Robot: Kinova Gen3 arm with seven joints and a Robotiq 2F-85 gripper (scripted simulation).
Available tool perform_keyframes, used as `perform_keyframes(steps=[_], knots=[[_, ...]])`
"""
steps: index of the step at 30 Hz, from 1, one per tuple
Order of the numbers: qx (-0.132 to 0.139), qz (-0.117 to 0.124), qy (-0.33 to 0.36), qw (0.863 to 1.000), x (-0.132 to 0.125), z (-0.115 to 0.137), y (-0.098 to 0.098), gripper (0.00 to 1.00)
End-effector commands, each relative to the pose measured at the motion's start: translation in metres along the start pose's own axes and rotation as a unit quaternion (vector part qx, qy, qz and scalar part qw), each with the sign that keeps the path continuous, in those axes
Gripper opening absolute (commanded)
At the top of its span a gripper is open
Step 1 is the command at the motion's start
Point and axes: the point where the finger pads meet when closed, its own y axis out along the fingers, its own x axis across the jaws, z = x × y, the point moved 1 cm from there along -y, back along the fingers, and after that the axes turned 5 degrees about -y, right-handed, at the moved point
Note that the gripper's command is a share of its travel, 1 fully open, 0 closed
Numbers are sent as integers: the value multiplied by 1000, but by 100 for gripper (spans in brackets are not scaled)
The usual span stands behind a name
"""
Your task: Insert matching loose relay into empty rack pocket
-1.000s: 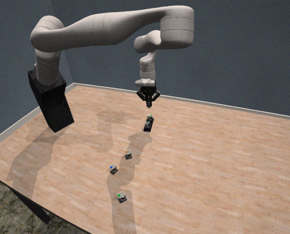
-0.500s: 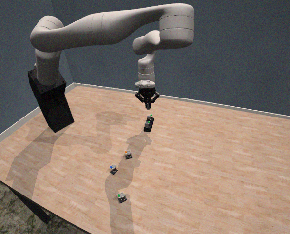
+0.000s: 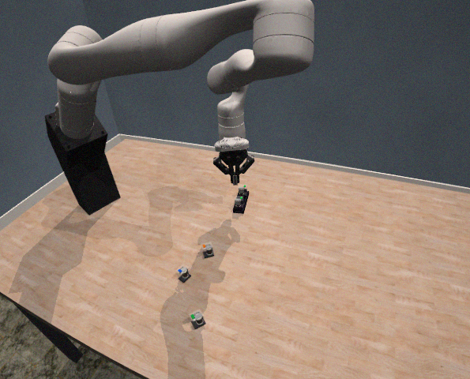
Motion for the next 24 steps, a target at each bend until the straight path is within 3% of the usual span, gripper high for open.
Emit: perform_keyframes(steps=[1,6,24], knots=[[6,0,-8,1000,4,22,-1,0],[5,0,-32,999,12,36,-1,0],[5,0,-201,980,63,146,0,0]])
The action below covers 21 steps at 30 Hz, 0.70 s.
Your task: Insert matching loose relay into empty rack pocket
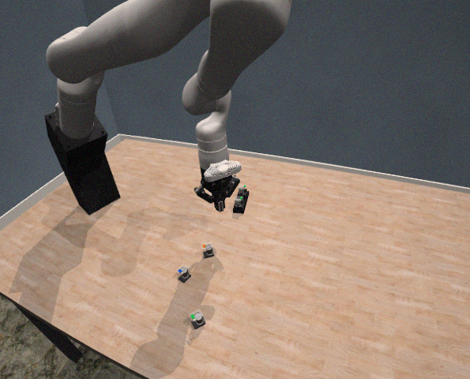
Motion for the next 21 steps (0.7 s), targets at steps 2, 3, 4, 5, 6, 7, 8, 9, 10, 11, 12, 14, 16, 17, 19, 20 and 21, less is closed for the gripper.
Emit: perform_keyframes(steps=[2,3,4,5,6,7,8,9,10,11,12,14,16,17,19,20,21], knots=[[10,-7,-21,1000,31,35,-3,0],[10,-7,-33,999,37,40,-3,0],[10,-7,-45,999,43,46,-3,0],[10,-7,-56,998,49,52,-3,0],[10,-7,-67,998,55,57,-3,0],[10,-7,-78,997,61,62,-3,0],[10,-7,-89,996,67,67,-3,0],[10,-8,-100,995,73,72,-3,0],[9,-7,-111,994,78,77,-3,0],[9,-7,-122,993,84,82,-3,0],[9,-7,-122,993,84,82,-3,0],[9,-7,-132,991,89,88,-3,0],[9,-8,-154,988,101,98,-4,0],[9,-8,-164,986,107,102,-4,0],[9,-8,-183,983,116,111,-4,0],[9,-7,-193,981,121,116,-4,0],[9,-7,-202,979,126,120,-4,0]])
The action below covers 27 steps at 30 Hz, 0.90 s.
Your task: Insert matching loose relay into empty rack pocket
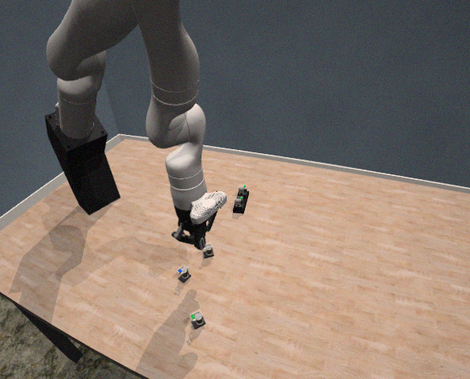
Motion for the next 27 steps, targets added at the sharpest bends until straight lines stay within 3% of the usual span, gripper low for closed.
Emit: perform_keyframes(steps=[1,16,27], knots=[[8,-12,-2,1000,33,14,-3,0],[7,-14,-98,995,98,33,-4,0],[7,-13,-137,991,122,41,-3,0]])
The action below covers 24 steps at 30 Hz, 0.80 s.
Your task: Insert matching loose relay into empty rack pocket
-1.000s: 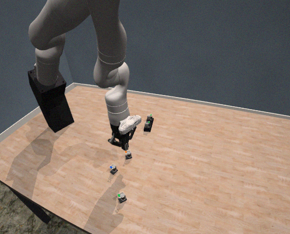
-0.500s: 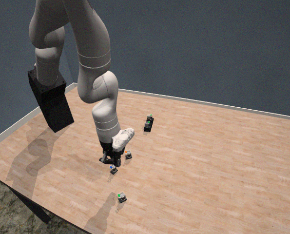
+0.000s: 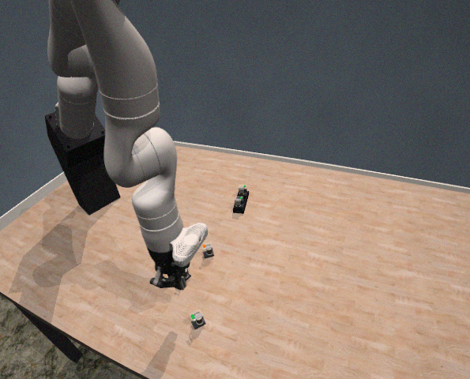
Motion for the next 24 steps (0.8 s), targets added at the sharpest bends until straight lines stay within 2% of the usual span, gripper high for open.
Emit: perform_keyframes(steps=[1,11,24], knots=[[-1,-5,1,1000,13,-3,-1,0],[-1,-7,-20,1000,28,-3,-1,0],[-1,-7,-25,1000,32,-3,-1,0]])
